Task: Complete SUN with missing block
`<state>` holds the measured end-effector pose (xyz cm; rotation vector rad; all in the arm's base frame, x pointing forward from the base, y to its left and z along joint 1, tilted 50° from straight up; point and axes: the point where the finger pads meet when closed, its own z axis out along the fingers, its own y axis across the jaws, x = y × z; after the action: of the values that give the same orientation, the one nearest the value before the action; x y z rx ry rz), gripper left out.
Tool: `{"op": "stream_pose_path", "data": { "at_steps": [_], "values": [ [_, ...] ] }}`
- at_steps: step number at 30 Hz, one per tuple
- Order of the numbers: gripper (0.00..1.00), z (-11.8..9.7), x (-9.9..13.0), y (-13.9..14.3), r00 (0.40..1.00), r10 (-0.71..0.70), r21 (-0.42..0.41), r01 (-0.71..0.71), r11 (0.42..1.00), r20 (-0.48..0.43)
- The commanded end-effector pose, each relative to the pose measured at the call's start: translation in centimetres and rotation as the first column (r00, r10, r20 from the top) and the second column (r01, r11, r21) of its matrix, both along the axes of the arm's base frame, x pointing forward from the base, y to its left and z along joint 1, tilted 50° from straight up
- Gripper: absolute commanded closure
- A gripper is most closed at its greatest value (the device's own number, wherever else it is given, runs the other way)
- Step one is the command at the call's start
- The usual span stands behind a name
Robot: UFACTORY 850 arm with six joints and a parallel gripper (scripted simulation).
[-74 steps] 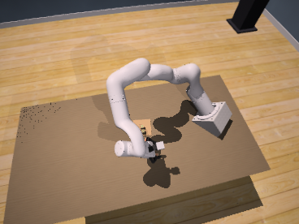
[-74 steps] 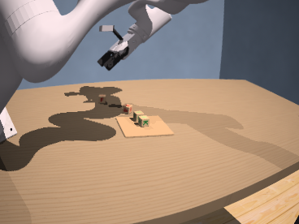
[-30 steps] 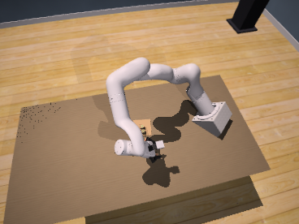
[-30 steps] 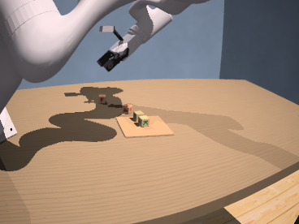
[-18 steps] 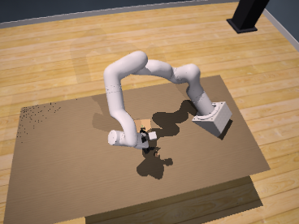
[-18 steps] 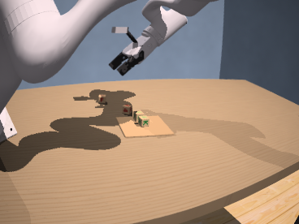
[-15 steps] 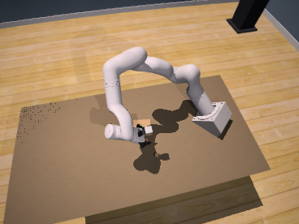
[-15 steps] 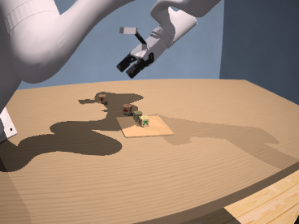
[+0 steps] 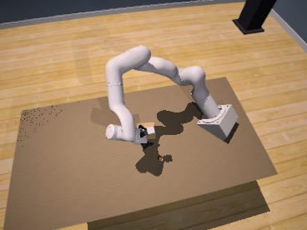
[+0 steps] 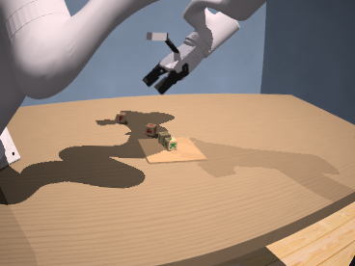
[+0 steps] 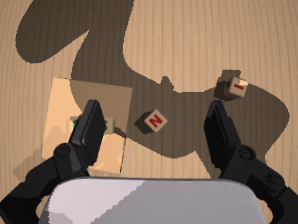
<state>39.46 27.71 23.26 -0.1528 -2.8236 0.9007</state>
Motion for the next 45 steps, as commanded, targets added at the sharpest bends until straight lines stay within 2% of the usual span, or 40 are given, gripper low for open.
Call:
{"op": "stream_pose_path", "data": {
  "at_steps": [1,32,34,36,38,40,45],
  "values": [
    [0.0,0.1,0.0,0.1,1.0,0.0,0.001,0.0,1.0,0.001],
    [0.0,0.1,0.0,0.0,1.0,0.0,0.001,-0.001,1.0,0.001],
    [0.0,1.2,0.1,-1.1,1.0,0.001,0.001,-0.001,1.0,0.001],
    [0.0,3.2,0.2,-3.4,1.0,0.001,0.002,-0.001,1.0,0.001],
    [0.0,3.2,0.2,-3.4,1.0,0.001,0.002,-0.001,1.0,0.001],
    [0.0,4.8,0.1,-5.2,1.0,0.001,0.002,-0.001,1.0,0.001],
    [0.0,5.1,0.1,-5.7,1.0,0.001,0.001,-0.001,1.0,0.001]
  ]
}}
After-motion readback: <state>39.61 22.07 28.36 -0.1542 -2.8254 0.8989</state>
